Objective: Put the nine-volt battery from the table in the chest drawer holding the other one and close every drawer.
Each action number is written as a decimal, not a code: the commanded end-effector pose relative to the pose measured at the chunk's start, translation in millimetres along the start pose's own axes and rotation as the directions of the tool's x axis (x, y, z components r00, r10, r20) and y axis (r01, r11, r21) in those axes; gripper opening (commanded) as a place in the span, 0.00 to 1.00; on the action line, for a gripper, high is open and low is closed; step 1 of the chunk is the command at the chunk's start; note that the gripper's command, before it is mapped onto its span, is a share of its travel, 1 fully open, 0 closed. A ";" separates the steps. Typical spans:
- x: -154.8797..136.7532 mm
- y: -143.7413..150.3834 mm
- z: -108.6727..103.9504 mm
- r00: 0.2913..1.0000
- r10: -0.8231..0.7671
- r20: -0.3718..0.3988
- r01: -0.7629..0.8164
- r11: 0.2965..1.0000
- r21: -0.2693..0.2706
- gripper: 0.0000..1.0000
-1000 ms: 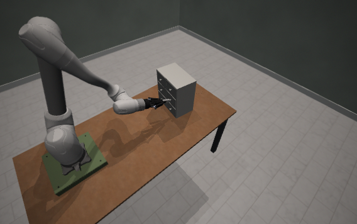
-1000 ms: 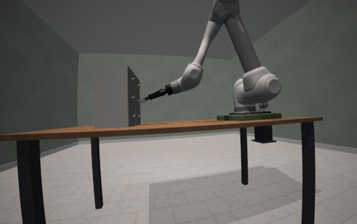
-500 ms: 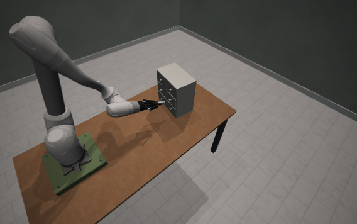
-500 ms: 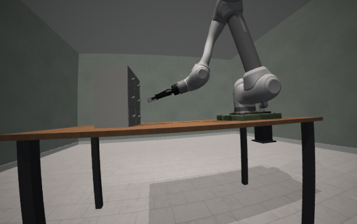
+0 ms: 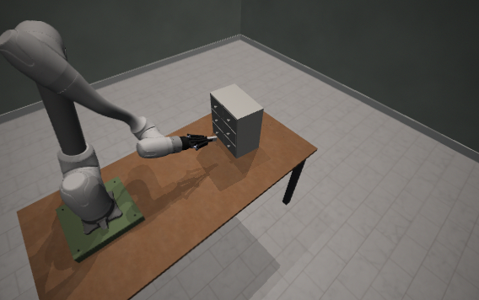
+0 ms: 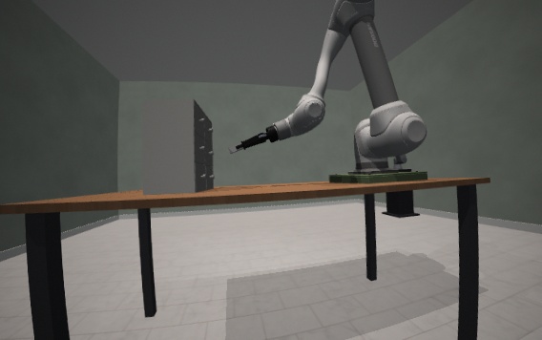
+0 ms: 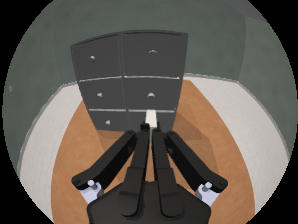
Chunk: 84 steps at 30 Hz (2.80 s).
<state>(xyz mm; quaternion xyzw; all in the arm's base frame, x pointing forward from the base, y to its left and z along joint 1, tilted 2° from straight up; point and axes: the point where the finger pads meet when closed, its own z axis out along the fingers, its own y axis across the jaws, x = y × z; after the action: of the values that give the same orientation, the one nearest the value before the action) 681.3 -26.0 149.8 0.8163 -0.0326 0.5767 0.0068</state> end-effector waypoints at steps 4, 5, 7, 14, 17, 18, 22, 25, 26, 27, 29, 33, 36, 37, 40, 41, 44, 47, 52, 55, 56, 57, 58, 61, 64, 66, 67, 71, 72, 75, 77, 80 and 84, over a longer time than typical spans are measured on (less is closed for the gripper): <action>1.1 0.0 -27.5 1.000 0.000 0.000 0.000 1.000 0.000 0.00; 1.1 0.0 -28.7 1.000 0.000 0.000 0.000 1.000 0.000 0.00; 1.2 0.0 -29.3 1.000 0.000 0.000 0.000 1.000 0.000 0.00; 1.4 0.0 -29.8 1.000 0.000 0.005 0.000 1.000 0.000 0.00; 2.1 -0.1 -31.2 1.000 0.000 0.020 0.000 1.000 0.001 0.00; 2.5 -0.1 -32.1 1.000 0.000 0.028 0.000 1.000 0.001 0.00; 4.9 -0.1 -37.4 0.997 0.000 0.078 0.000 1.000 0.001 0.00; 7.8 -0.1 -43.8 0.991 0.000 0.137 0.000 1.000 0.001 0.00; 7.8 -0.1 -43.8 0.991 0.000 0.137 0.000 1.000 0.001 0.00; 7.8 -0.1 -43.8 0.991 0.000 0.137 0.000 1.000 0.001 0.00; 10.3 -0.2 -49.3 0.982 0.000 0.188 0.000 1.000 0.001 0.00; 15.3 0.0 -60.5 0.957 0.000 0.289 0.000 1.000 0.000 0.00; 15.9 -2.4 -63.5 0.948 0.001 0.318 -0.003 1.000 0.007 0.00; 16.6 -1.7 -64.6 0.945 0.000 0.327 -0.002 1.000 0.005 0.00; 17.9 -2.3 -66.5 0.939 0.000 0.343 -0.003 1.000 0.007 0.00; 17.9 -3.2 -67.0 0.938 0.000 0.348 -0.004 1.000 0.009 0.00; 18.0 -3.8 -67.5 0.936 0.000 0.352 -0.005 1.000 0.011 0.00; 18.2 -3.9 -69.1 0.931 0.000 0.366 -0.005 1.000 0.011 0.00; 21.0 -1.3 -71.2 0.923 0.000 0.385 -0.002 1.000 0.004 0.00; 22.4 -3.2 -73.3 0.915 0.000 0.404 -0.004 1.000 0.010 0.00; 22.5 -2.7 -74.2 0.911 0.000 0.412 -0.003 1.000 0.008 0.00; 22.4 -1.5 -75.2 0.908 0.000 0.419 -0.002 1.000 0.005 0.00; 22.6 -0.2 -76.3 0.904 0.000 0.428 0.000 1.000 0.001 0.00; 23.8 -1.3 -78.3 0.895 0.000 0.446 -0.002 1.000 0.004 0.00; 28.8 -0.3 -90.0 0.841 0.000 0.541 -0.001 1.000 0.001 0.00; 33.8 -0.1 -101.1 0.781 0.000 0.625 0.000 1.000 0.000 0.00; 36.2 0.0 -106.4 0.748 0.000 0.663 0.000 1.000 0.000 0.00; 45.0 0.0 -125.9 0.637 0.002 0.770 0.005 1.000 -0.007 0.00; 47.0 0.0 -130.2 0.608 0.002 0.794 0.006 1.000 -0.008 0.00; 52.1 0.0 -141.5 0.512 0.001 0.859 0.004 1.000 -0.004 0.00; 53.5 0.0 -144.6 0.477 0.000 0.879 0.002 1.000 -0.001 0.00; 55.9 0.0 -149.9 0.424 0.000 0.906 0.000 1.000 0.000 0.00; 59.0 0.0 -156.6 0.365 0.000 0.931 0.000 1.000 0.000 0.00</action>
<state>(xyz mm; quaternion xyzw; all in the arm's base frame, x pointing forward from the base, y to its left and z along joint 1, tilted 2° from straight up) 557.0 -19.5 256.1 0.9982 -0.0317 0.0501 -0.0105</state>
